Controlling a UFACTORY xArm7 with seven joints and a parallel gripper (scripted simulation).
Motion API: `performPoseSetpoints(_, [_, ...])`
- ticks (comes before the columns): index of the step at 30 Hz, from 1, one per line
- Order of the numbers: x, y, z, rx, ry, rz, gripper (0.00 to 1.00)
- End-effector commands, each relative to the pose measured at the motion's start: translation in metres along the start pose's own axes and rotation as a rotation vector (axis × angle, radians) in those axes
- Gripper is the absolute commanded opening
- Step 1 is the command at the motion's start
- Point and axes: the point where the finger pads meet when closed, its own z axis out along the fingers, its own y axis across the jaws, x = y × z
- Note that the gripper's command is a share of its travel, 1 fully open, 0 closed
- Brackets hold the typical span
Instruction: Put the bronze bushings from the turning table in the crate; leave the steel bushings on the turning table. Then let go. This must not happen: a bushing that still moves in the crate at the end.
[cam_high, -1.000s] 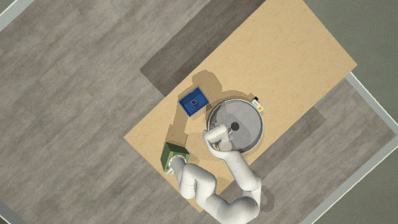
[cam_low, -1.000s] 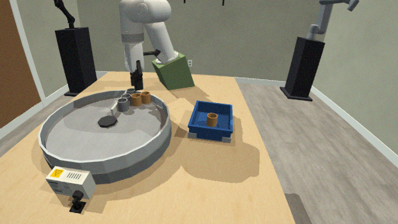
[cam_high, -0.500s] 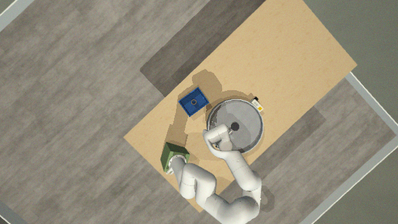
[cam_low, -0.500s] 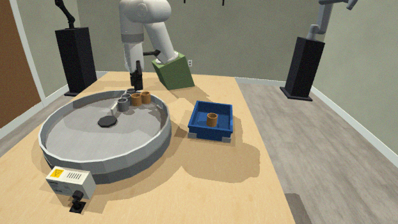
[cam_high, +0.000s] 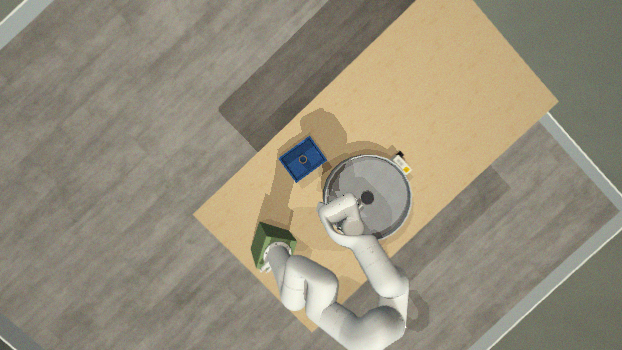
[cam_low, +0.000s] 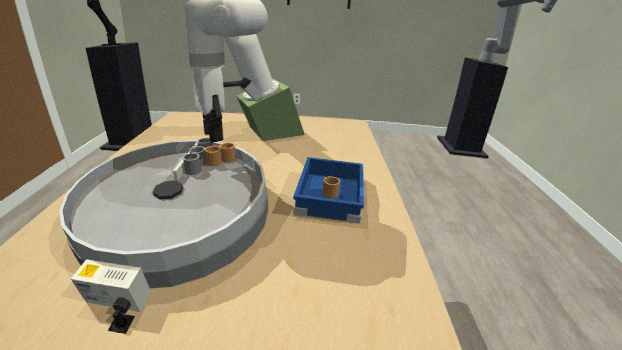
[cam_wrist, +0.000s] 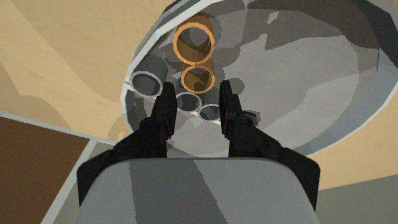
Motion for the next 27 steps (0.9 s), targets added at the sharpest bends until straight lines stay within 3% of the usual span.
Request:
performPoseSetpoints(1, [0.000,0.001,0.003,-0.002,-0.001,-0.001,0.47])
performPoseSetpoints(9, [0.000,0.001,0.024,-0.002,-0.001,-0.001,0.47])
performPoseSetpoints(27, [0.000,0.001,0.026,-0.002,-0.001,-0.001,0.47])
